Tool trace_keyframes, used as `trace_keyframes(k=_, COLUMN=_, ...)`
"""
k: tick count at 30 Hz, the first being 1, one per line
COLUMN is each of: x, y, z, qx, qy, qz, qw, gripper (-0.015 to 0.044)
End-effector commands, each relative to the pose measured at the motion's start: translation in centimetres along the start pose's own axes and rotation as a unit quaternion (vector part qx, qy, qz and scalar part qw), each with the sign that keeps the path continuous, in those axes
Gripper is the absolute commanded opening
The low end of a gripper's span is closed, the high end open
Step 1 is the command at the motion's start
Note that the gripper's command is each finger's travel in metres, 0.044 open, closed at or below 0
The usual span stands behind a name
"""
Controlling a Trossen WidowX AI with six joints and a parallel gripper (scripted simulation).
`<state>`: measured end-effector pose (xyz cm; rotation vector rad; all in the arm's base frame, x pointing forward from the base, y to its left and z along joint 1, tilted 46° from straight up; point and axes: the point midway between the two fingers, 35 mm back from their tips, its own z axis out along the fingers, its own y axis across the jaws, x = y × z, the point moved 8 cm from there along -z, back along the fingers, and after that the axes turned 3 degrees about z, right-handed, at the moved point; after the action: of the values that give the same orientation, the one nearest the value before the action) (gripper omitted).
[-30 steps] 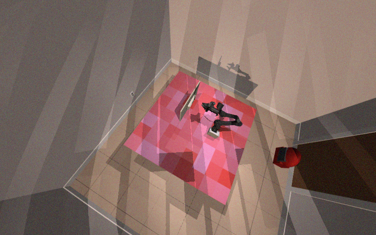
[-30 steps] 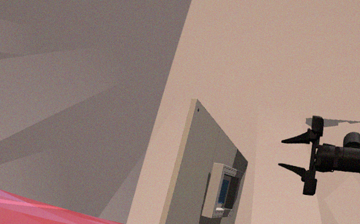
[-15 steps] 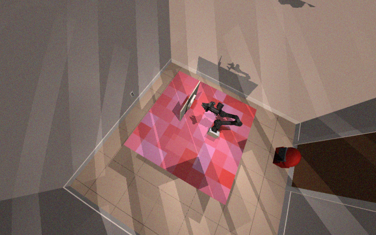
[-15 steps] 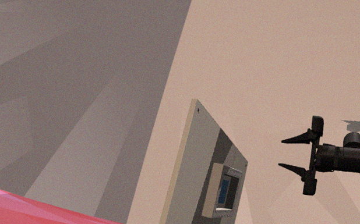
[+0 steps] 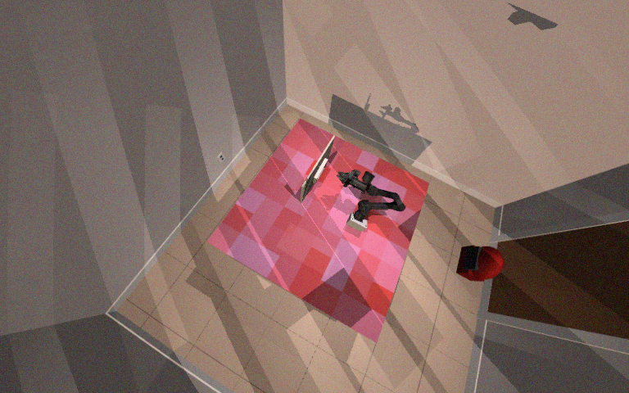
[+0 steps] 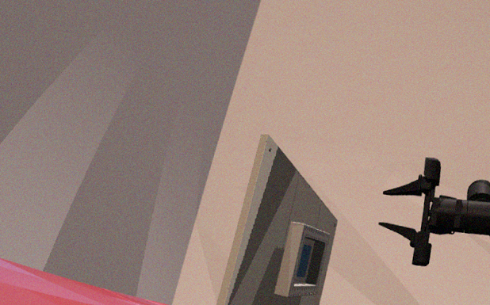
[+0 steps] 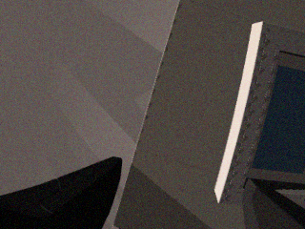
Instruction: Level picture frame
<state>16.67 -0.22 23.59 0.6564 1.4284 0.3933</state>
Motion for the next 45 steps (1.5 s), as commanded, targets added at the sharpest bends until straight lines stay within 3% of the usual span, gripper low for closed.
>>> trace_keyframes(k=1, x=0.0, y=0.0, z=0.0, qx=0.003, qy=-0.001, qz=0.001, qw=1.0, gripper=0.026)
trace_keyframes(k=11, x=0.0, y=-0.1, z=0.0, qx=0.0, qy=0.0, qz=0.0, qw=1.0, gripper=0.026)
trace_keyframes(k=22, x=0.1, y=-5.9, z=0.2, qx=0.001, qy=-0.002, qz=0.0, qw=1.0, gripper=0.026)
trace_keyframes(k=45, x=-0.8, y=-5.9, z=1.6, qx=0.001, qy=-0.003, qz=0.0, qw=1.0, gripper=0.026)
